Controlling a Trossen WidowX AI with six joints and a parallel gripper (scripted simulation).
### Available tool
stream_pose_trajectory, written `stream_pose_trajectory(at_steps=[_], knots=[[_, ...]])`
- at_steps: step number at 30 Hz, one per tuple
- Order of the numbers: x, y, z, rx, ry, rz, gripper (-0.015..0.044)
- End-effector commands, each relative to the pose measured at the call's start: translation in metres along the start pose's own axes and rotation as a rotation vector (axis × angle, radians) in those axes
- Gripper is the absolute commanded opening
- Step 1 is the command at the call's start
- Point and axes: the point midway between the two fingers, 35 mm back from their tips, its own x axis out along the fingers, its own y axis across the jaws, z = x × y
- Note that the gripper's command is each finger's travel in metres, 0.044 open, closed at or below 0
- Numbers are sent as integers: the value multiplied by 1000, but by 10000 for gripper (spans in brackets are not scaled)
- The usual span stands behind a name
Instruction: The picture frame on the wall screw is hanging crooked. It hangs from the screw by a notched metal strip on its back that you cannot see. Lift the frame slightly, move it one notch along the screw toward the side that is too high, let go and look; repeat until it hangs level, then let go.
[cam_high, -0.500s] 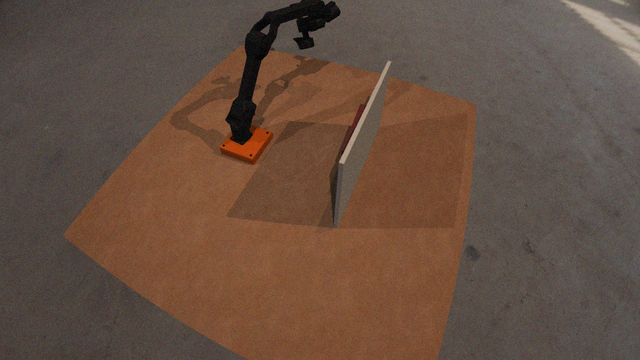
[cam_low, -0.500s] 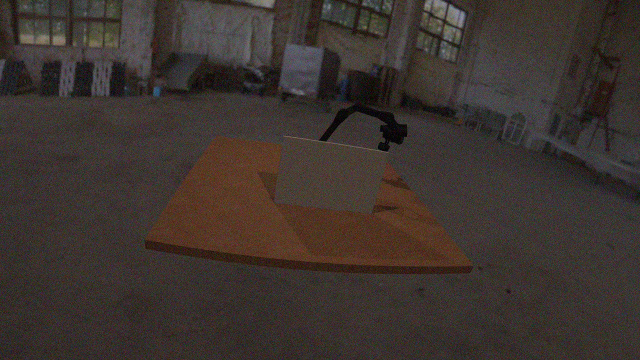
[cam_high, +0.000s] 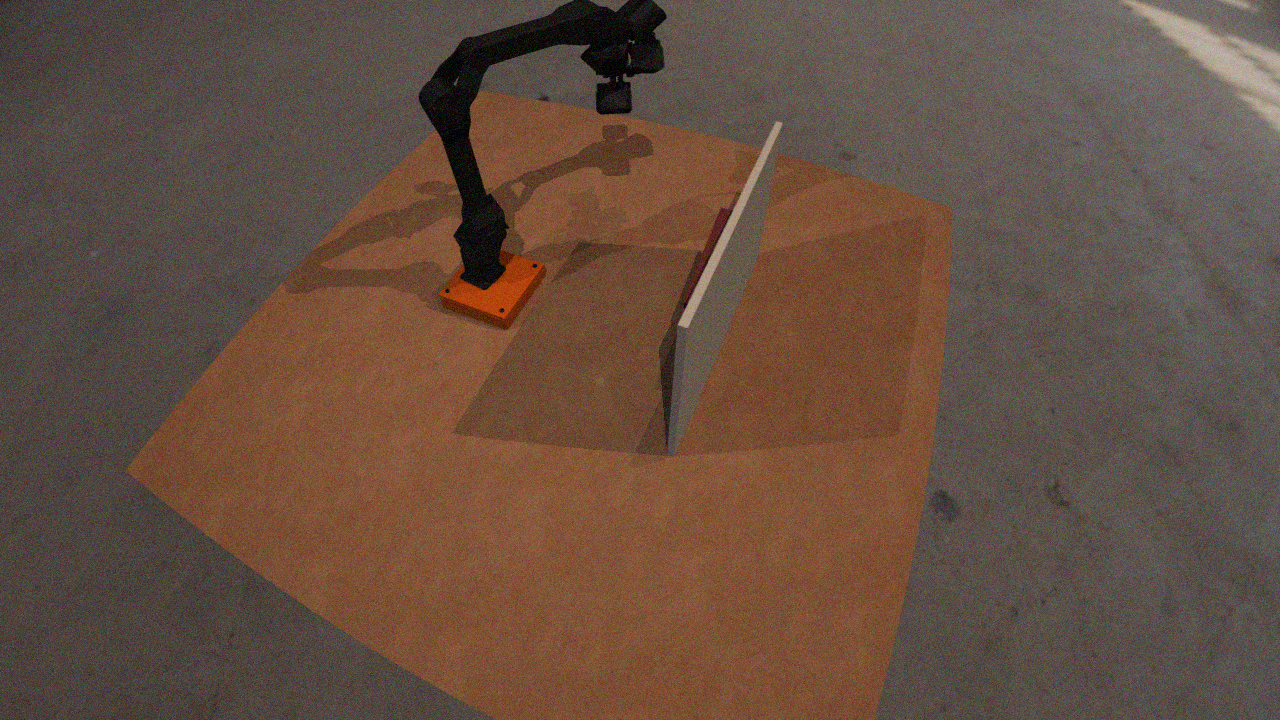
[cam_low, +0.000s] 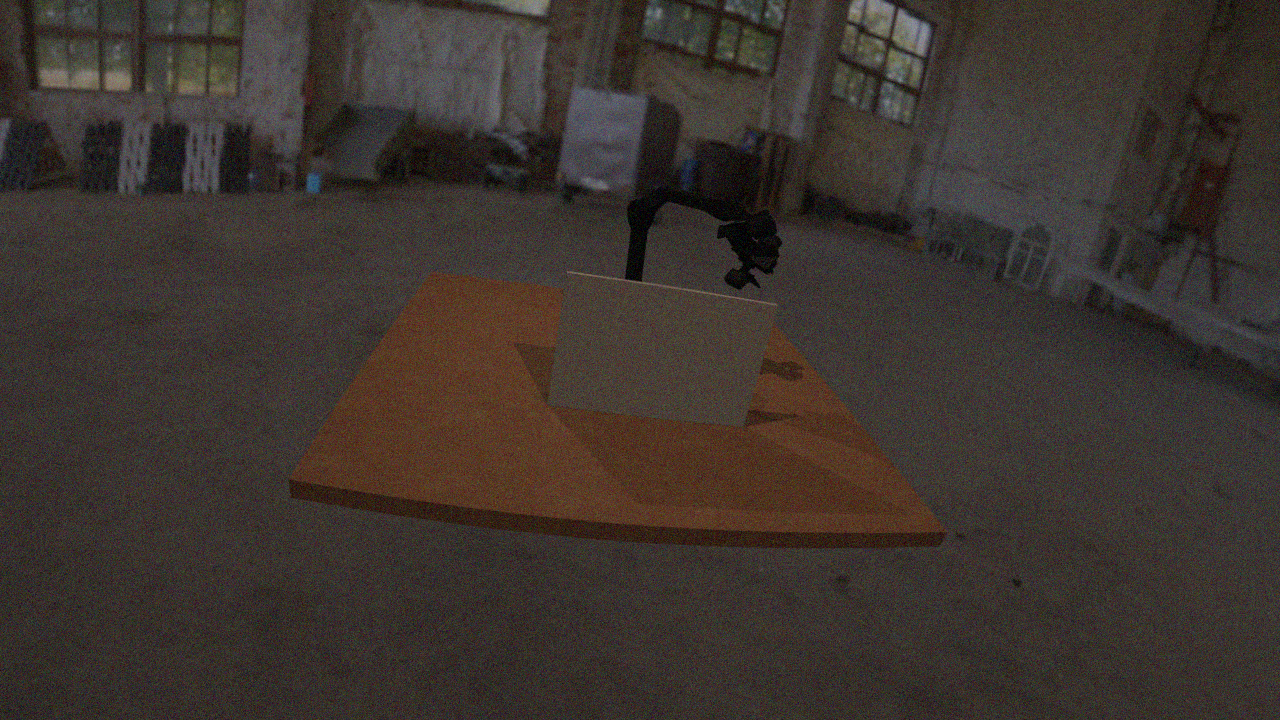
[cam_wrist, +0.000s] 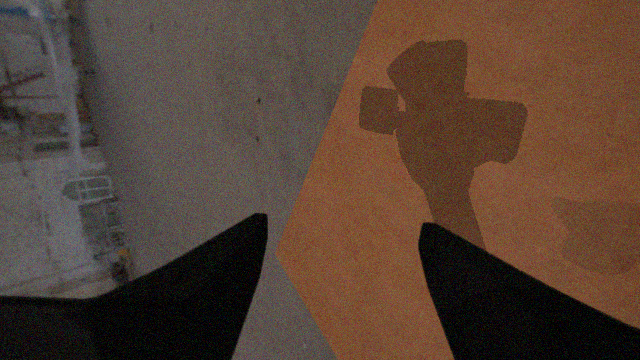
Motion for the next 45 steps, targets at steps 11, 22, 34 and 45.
stream_pose_trajectory(at_steps=[11,22,34,45], knots=[[-125,-119,6,512,-912,74,260],[-199,-218,-34,843,-1628,485,260],[-216,-249,-52,903,-1838,690,260],[-216,-249,-52,903,-1838,690,260]])
